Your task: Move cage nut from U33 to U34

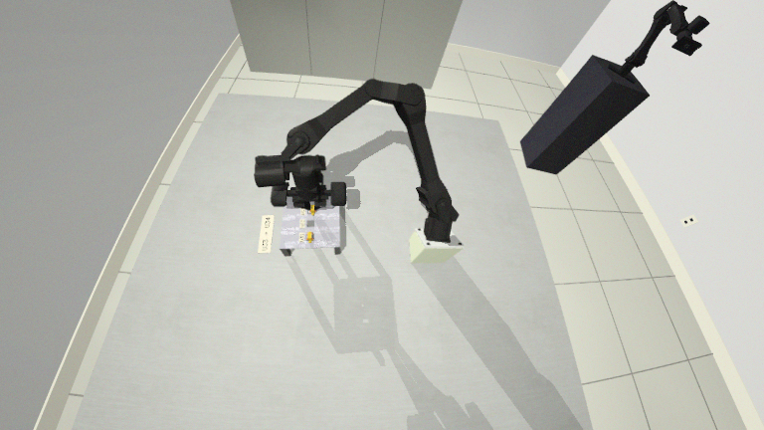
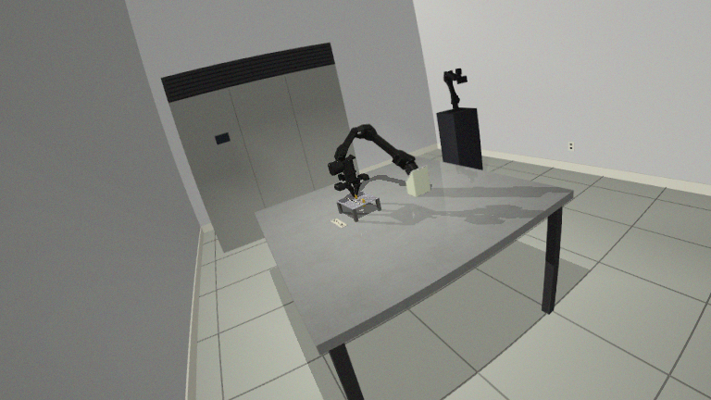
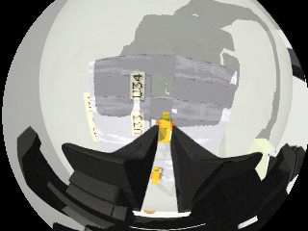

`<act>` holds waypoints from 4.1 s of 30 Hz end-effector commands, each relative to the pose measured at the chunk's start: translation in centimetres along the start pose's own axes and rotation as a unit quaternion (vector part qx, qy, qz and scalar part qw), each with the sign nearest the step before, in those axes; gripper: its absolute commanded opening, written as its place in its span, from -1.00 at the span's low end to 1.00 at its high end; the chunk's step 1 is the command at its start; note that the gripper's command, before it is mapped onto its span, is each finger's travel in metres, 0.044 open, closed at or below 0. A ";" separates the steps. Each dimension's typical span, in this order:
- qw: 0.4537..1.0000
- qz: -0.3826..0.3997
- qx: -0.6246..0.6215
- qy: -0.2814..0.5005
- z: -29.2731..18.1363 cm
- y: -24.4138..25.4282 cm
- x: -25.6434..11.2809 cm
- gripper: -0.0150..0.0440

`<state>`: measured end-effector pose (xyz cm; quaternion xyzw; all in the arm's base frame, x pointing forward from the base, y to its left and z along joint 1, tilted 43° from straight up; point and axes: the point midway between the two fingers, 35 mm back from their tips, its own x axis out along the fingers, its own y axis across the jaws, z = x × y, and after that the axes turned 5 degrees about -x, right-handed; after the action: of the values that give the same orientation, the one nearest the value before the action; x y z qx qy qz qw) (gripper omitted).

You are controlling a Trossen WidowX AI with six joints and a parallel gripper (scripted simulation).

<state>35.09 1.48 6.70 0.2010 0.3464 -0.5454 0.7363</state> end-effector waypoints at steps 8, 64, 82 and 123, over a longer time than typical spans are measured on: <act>1.000 0.003 -0.001 0.000 0.0 -0.1 -0.1 -0.38; 0.999 0.039 -0.002 -0.003 -0.1 -0.4 0.0 -0.38; 0.999 0.049 -0.002 -0.004 -0.1 -0.5 0.0 -0.38; 0.997 0.074 -0.002 -0.005 -0.2 -0.7 0.0 -0.38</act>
<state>34.47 1.41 6.71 0.2227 0.3280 -0.4916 0.7753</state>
